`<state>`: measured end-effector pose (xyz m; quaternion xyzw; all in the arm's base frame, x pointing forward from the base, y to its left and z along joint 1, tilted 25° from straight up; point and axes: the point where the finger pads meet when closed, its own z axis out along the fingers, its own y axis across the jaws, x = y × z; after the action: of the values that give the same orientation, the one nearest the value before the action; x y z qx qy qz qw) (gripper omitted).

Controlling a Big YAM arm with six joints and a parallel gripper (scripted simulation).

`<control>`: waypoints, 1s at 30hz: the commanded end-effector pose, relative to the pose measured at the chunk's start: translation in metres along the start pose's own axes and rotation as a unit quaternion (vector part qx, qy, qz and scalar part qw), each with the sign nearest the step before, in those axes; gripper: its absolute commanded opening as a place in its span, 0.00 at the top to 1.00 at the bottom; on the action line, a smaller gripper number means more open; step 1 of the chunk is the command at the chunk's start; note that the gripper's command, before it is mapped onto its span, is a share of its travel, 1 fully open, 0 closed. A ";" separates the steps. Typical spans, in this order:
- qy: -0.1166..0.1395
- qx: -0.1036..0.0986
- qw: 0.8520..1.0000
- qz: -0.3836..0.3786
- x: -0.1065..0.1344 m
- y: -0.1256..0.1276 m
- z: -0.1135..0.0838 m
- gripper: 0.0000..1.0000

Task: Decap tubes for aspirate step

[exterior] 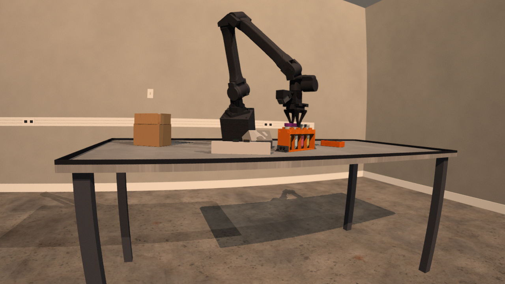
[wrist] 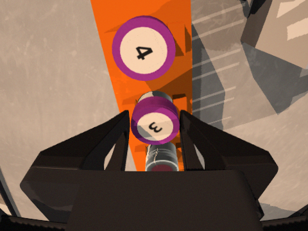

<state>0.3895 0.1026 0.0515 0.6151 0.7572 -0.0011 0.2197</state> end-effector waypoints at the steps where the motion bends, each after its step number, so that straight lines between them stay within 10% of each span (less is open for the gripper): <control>1: 0.002 -0.009 1.000 0.003 0.000 0.010 -0.004 1.00; 18: 0.000 -0.001 0.995 -0.101 -0.001 0.006 0.004 1.00; 30: 0.001 0.000 0.921 -0.389 -0.001 0.006 0.004 1.00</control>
<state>0.3894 0.1025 0.0513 0.3781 0.8993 -0.0631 0.2107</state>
